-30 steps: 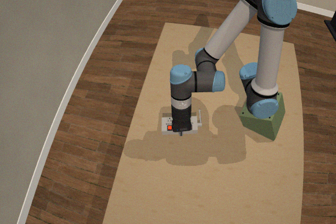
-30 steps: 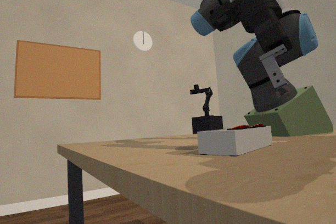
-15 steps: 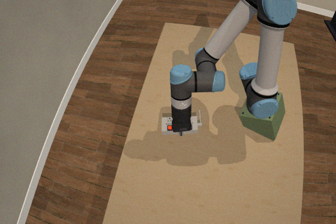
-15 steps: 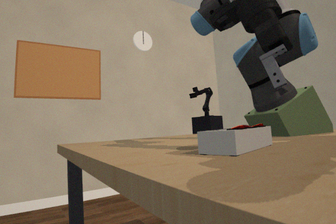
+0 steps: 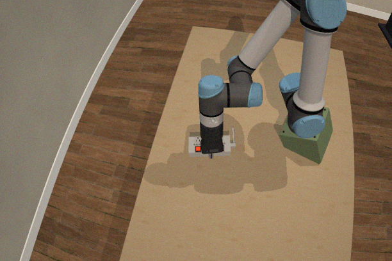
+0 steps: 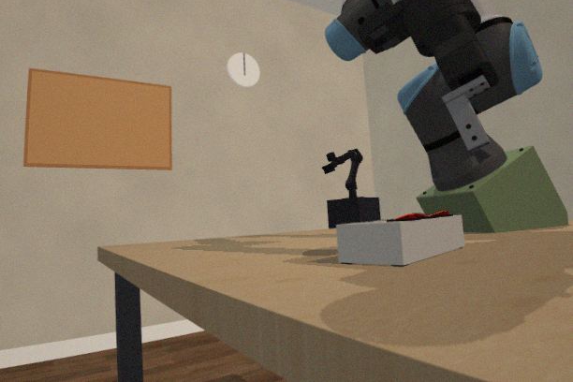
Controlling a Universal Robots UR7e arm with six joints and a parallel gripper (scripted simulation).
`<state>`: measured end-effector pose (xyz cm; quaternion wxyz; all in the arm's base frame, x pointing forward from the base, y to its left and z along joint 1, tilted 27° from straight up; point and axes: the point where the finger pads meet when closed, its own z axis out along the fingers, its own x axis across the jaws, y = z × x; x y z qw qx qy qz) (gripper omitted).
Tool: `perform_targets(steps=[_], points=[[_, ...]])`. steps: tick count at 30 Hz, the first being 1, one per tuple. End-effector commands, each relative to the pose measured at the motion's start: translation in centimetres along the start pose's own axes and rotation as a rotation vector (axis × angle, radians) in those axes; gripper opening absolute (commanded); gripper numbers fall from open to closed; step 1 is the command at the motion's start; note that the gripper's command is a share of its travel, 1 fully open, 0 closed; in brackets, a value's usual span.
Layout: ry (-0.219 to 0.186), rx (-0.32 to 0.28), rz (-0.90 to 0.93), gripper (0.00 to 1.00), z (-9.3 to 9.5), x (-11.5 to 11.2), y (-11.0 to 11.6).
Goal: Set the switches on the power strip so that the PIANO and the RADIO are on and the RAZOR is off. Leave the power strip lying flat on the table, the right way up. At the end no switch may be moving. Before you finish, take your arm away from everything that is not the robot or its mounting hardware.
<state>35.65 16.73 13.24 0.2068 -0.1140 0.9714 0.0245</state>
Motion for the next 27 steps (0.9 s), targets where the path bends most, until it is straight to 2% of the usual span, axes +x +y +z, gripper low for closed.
perform_targets(steps=[1, 16, 19, 26, 27], points=[[-0.001, 0.0, 0.0, 0.0, 0.0, 0.0, 0.0], [-0.001, 0.0, 0.0, 0.0, 0.2, -0.1, -0.1], [-0.001, 0.0, 0.0, 0.0, 1.5, -0.2, -0.4], [-0.001, 0.0, 0.0, 0.0, 6.6, 0.0, -2.1], [-0.001, 0.0, 0.0, 0.0, 6.6, 0.0, -2.1]])
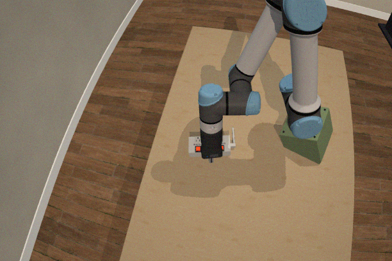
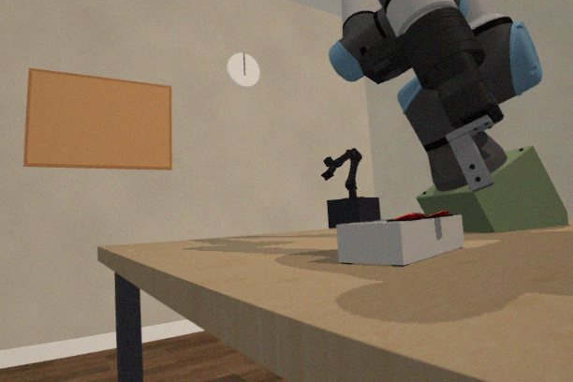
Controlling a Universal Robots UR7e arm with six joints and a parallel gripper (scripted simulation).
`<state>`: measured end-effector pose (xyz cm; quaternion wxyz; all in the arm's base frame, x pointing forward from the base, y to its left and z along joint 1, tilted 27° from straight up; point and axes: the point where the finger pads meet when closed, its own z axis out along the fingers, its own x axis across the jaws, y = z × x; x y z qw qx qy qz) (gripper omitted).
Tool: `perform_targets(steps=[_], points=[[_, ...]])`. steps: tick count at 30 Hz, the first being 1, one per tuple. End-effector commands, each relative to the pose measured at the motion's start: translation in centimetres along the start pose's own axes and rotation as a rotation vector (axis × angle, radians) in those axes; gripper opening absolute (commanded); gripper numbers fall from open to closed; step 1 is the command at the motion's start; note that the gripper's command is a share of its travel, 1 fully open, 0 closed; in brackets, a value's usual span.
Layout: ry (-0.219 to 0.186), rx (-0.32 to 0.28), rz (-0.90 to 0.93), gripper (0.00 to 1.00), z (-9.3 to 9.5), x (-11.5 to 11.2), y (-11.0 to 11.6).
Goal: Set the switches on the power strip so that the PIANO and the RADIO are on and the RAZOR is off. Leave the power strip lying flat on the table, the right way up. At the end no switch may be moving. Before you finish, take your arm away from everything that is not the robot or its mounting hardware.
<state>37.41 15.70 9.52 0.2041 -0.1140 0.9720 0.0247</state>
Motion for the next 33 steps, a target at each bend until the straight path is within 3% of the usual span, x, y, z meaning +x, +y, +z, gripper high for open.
perform_targets(steps=[1, 8, 33], points=[[-0.006, 0.001, -0.001, 0.0, 3.2, -0.1, -0.9], [-0.006, 0.001, -0.001, 0.0, 4.5, 0.2, -1.3], [-0.006, 0.001, -0.001, 0.0, 4.5, 0.2, -1.3]])
